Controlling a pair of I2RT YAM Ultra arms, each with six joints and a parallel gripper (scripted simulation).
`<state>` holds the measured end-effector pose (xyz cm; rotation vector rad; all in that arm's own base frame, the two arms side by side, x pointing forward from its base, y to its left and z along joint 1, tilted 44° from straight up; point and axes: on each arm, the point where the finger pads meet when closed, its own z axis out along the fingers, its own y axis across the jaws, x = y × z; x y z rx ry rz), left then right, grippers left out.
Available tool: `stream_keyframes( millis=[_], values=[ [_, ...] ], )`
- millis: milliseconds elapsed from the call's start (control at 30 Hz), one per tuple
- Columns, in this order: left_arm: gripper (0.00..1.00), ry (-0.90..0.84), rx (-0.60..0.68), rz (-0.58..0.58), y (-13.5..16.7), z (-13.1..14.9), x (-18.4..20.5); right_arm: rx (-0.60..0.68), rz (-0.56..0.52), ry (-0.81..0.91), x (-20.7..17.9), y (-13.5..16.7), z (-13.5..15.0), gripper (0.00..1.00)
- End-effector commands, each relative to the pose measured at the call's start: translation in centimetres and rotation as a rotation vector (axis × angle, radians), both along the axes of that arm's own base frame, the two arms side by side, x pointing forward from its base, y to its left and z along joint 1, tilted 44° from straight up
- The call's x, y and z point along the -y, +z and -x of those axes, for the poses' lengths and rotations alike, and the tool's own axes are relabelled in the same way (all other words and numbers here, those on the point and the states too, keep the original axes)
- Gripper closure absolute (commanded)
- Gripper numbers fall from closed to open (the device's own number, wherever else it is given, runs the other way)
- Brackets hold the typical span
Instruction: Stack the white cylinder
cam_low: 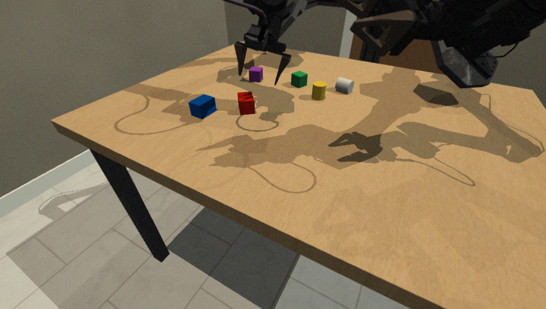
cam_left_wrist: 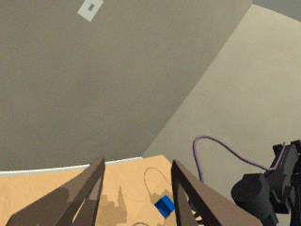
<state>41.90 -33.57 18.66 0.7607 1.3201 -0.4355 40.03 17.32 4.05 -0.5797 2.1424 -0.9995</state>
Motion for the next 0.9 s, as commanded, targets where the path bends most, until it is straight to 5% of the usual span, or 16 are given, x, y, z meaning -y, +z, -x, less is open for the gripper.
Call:
stream_keyframes(
  millis=[0,567,700,867],
  values=[
    [0.39,-0.010,0.014,0.009,0.7,0.3,0.4,0.011,-0.010,0.008,-0.5,0.4,0.0,0.00],
    [0.39,-0.010,0.014,0.009,0.7,0.3,0.4,0.011,-0.010,0.008,-0.5,0.4,0.0,0.00],
    [0.00,0.024,-0.004,-0.086,-1.2,0.7,-0.1,0.040,-0.058,0.018,-0.9,0.7,0.2,0.00],
    [0.00,0.099,-0.071,-0.346,-6.3,4.0,-2.8,0.071,-0.106,0.041,0.2,1.1,3.1,0.00]
  ],
)
